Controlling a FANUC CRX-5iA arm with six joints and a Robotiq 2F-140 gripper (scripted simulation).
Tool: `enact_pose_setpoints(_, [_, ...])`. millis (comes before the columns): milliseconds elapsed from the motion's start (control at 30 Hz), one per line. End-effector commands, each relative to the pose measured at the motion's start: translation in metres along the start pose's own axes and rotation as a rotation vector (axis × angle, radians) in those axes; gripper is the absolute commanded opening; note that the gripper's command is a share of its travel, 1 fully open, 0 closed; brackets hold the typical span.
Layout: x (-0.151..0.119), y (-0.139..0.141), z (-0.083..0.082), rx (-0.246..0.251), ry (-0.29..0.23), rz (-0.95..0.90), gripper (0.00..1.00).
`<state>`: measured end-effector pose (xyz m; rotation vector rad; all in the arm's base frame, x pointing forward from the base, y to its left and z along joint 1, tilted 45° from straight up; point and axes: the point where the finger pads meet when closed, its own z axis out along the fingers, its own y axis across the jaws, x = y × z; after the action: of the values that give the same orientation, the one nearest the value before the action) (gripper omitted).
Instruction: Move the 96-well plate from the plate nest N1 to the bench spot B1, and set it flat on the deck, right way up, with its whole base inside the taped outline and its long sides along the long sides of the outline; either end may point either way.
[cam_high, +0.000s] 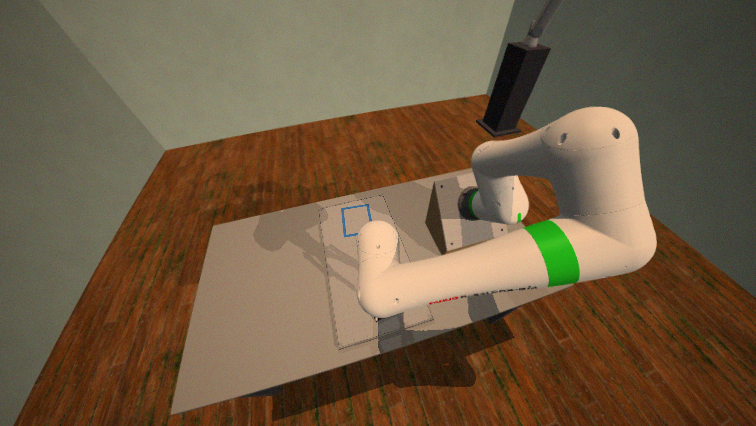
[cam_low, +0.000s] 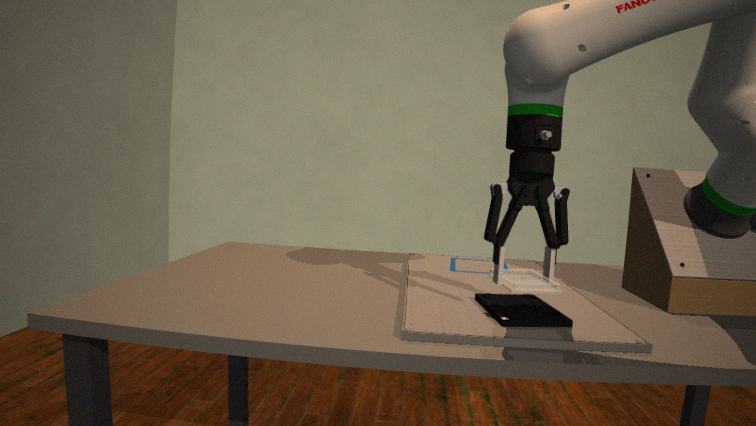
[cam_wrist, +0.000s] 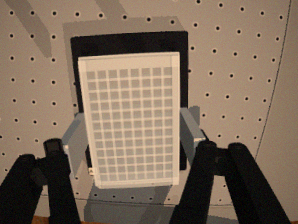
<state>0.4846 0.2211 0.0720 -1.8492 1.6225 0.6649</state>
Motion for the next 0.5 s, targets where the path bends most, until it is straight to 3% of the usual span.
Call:
enact_pose_setpoints(0, [0.000, 0.000, -0.007, 0.000, 0.000, 0.000, 0.00])
enact_pose_setpoints(467, [0.000, 0.000, -0.024, 0.000, 0.000, 0.000, 0.00])
